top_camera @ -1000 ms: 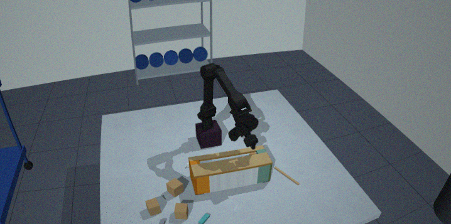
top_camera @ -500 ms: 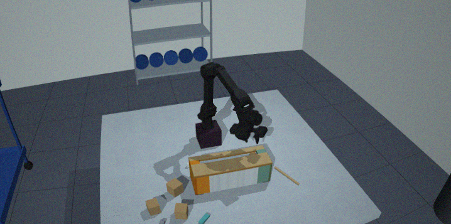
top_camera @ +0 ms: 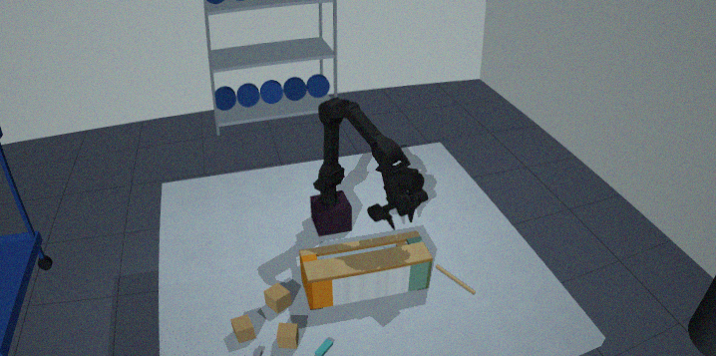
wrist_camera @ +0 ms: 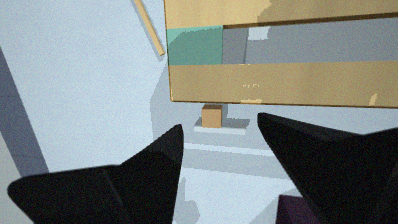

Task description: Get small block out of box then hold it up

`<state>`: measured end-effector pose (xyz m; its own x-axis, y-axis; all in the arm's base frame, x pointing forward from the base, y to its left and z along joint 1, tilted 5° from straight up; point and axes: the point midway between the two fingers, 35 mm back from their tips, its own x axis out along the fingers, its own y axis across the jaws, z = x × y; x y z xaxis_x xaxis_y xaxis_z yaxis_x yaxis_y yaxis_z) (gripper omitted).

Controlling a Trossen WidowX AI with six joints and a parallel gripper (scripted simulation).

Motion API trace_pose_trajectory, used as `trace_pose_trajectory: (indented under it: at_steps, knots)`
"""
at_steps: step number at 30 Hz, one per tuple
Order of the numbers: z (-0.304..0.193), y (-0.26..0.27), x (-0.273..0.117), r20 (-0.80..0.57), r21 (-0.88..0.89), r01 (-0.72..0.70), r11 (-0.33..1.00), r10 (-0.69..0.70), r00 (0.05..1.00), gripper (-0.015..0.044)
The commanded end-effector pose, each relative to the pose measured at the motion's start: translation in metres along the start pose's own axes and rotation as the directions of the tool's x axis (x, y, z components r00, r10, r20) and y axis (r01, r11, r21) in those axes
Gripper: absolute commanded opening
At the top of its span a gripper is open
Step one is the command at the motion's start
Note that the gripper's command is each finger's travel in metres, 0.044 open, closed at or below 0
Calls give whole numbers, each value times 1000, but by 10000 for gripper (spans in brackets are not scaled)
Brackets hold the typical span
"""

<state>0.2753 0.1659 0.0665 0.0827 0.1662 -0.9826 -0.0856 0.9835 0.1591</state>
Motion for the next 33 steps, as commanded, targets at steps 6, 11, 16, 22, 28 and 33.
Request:
trace_pose_trajectory:
  at_steps: [6,11,16,22,28,33]
  knots:
    - [-14,12,-3,104,-945,136,298,-120,987,285]
    - [-17,16,-3,133,-991,134,-8,-144,980,285]
    - [-20,19,-4,159,-946,103,-308,-163,974,285]
    - [-23,23,-6,195,-779,37,-626,-185,963,285]
    - [-25,27,-7,227,-517,-58,-854,-202,953,285]
    - [-28,30,-9,255,-249,-150,-957,-214,943,285]
